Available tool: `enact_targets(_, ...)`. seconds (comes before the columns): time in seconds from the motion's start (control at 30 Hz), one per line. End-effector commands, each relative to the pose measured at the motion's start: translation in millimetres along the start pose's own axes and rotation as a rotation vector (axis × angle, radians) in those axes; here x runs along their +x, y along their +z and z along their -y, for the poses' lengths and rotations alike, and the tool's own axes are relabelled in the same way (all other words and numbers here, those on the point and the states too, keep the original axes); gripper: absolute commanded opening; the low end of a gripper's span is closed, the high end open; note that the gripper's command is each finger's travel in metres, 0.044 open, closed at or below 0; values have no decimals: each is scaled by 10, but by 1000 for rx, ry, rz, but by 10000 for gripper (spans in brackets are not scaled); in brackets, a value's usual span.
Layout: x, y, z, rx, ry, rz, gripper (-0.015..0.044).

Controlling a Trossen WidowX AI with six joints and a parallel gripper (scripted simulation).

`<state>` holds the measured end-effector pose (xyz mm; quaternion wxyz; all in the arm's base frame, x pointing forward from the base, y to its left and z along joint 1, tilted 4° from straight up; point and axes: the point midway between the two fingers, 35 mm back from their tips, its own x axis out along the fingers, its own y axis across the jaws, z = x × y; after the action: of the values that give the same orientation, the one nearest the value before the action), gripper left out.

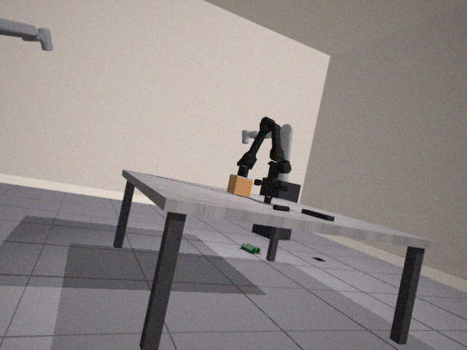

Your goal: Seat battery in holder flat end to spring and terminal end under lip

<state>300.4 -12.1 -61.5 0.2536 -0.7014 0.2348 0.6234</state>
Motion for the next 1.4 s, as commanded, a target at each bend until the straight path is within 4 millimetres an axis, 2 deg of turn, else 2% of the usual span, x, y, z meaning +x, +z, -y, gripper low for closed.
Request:
enact_targets(0.0,27,48,-20,-9,5,49,78)
enact_targets(0.77,25,22,-25,-11,-6,138,78)
enact_targets(1.37,39,-129,-20,-11,-9,132,78)
